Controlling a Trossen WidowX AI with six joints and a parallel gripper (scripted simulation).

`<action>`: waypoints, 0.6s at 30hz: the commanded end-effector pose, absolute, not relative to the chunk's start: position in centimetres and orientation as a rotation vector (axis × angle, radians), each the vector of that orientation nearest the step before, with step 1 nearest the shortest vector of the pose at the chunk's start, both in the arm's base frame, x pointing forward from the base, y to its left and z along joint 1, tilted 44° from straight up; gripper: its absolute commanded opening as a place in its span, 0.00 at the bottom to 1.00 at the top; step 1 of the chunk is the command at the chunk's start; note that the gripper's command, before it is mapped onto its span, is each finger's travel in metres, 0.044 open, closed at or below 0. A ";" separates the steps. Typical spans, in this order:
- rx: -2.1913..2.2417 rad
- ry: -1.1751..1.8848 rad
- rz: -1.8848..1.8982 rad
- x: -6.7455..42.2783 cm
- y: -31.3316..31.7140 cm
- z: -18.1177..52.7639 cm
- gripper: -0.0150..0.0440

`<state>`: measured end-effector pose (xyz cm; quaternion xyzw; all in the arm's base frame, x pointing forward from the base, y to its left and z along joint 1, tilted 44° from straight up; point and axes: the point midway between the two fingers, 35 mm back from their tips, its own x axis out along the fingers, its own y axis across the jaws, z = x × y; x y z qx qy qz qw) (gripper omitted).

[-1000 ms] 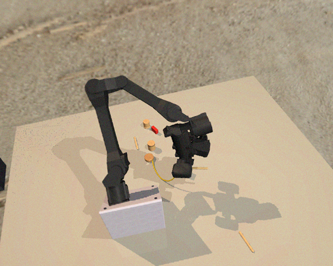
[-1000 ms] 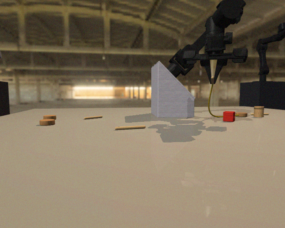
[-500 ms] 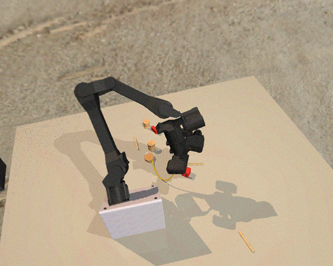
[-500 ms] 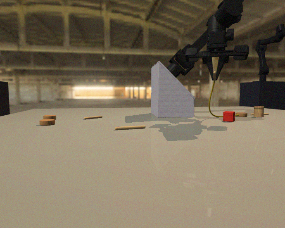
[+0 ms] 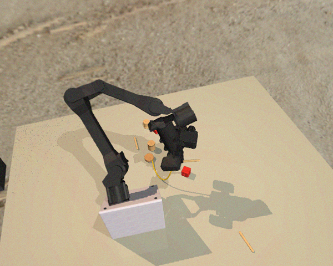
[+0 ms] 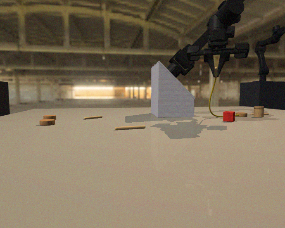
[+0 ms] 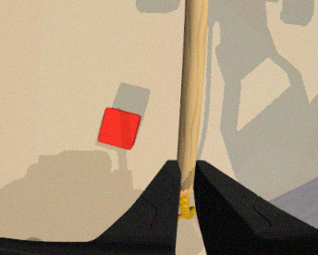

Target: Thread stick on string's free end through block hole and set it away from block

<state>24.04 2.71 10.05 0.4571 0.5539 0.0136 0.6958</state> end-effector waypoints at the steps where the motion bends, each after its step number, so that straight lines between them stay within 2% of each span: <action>1: 1.031 1.239 0.009 23.8 2.7 10.1 0.25; 18: 1.222 1.319 -0.244 26.6 3.9 11.9 0.25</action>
